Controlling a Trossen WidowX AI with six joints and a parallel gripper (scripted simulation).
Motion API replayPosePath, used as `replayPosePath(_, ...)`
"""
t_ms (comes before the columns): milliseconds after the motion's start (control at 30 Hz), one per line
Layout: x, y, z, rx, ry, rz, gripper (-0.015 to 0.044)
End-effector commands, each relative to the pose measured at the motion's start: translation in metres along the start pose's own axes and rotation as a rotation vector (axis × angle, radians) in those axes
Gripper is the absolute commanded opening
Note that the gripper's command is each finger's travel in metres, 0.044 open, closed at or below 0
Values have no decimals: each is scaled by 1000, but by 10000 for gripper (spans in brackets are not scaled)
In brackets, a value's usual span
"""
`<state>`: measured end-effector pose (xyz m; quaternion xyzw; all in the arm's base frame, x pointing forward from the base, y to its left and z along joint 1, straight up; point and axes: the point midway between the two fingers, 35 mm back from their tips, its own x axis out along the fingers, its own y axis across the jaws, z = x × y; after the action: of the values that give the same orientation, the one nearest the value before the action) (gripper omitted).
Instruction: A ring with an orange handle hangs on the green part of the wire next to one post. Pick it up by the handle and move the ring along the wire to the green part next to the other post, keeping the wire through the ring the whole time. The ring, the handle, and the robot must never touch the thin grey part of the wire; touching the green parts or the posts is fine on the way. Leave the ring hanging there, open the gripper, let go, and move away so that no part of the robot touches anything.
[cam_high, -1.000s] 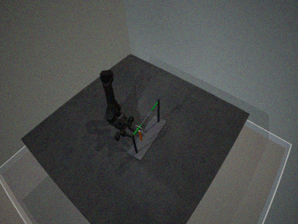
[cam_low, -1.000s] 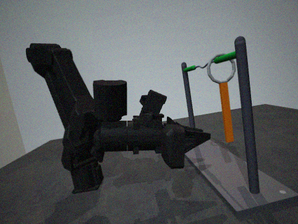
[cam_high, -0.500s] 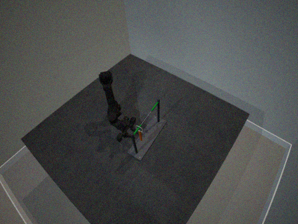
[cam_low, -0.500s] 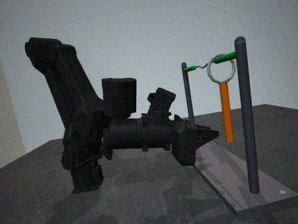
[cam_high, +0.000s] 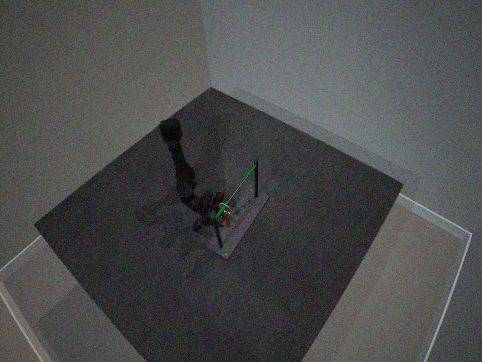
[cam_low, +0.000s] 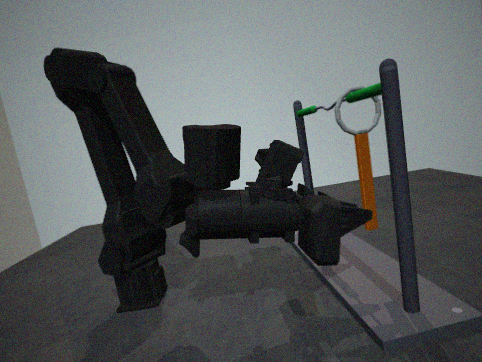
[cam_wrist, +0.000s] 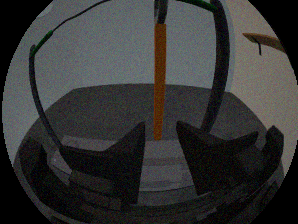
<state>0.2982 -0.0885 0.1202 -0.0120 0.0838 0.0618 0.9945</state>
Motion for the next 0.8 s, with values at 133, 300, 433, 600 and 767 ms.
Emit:
replayPosePath(133,14,-1,2,2,-4,-2,160)
replayPosePath(300,22,-1,2,2,-5,-2,160)
replayPosePath(433,28,0,1,2,-6,-2,160)
replayPosePath(600,36,1,1,3,-8,-2,160)
replayPosePath(767,44,2,0,3,-10,-2,160)
